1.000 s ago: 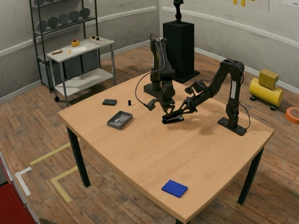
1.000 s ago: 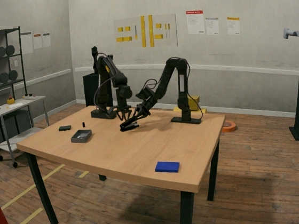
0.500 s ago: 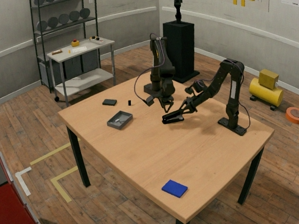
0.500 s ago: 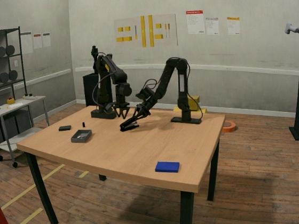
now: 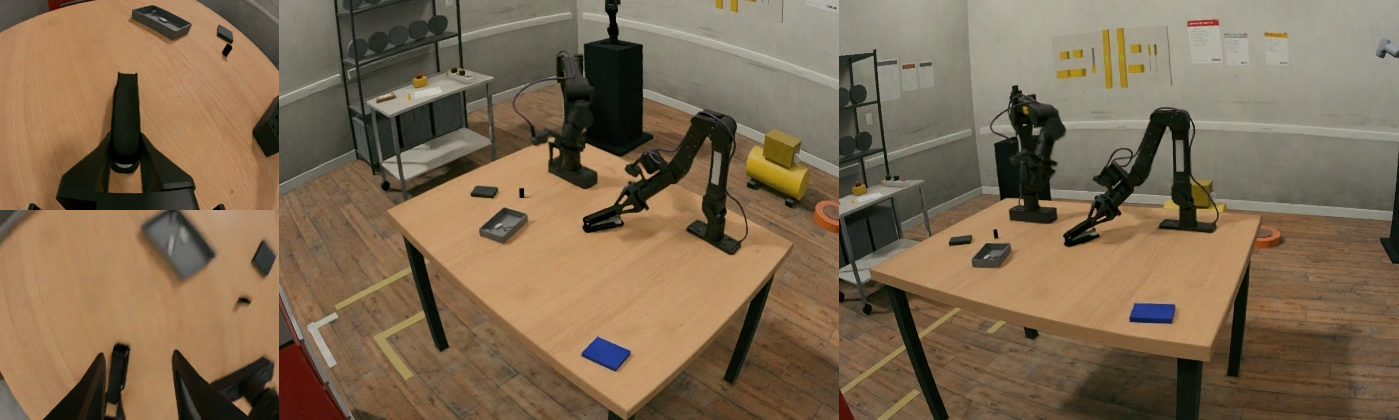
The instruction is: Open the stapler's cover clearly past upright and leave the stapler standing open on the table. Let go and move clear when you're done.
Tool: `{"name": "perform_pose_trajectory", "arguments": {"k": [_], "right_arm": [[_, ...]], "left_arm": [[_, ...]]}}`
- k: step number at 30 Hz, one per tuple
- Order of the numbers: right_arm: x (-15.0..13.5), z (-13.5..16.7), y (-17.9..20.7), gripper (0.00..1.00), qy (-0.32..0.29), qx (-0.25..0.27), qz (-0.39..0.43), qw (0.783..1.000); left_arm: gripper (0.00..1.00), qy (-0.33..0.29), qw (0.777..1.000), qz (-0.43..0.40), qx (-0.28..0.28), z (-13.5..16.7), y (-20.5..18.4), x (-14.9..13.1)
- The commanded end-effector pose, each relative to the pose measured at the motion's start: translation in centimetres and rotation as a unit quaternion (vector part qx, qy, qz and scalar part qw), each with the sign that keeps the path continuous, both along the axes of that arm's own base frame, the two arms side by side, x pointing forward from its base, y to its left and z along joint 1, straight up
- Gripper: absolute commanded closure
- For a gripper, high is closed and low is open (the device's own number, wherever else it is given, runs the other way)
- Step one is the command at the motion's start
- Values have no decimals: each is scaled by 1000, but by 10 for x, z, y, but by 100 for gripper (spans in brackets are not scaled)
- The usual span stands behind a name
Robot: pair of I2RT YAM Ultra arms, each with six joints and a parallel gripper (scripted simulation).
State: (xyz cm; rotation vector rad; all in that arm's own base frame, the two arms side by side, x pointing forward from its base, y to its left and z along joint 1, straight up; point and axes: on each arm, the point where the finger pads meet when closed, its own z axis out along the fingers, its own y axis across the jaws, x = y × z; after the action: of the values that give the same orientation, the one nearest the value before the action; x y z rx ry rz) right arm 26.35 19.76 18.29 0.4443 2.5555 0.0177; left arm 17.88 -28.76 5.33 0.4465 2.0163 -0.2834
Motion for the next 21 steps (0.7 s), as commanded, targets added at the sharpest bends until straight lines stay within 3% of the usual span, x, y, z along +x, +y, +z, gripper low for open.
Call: {"name": "perform_pose_trajectory", "arguments": {"k": [1,3,7,18,21], "right_arm": [[28,39,-36,43,-107,-50,43,992],[28,39,-36,43,-107,-50,43,992],[46,75,-55,43,-180,-55,71,980],[79,159,-111,43,-349,-76,116,927],[82,167,-115,43,-367,-79,123,919]], "left_arm": [[79,2,1000,2,0,3,-2,1],[79,2,1000,2,0,3,-2,1],[79,2,1000,2,0,3,-2,1],[79,2,1000,2,0,3,-2,1],[79,2,1000,2,0,3,-2,1]]}}
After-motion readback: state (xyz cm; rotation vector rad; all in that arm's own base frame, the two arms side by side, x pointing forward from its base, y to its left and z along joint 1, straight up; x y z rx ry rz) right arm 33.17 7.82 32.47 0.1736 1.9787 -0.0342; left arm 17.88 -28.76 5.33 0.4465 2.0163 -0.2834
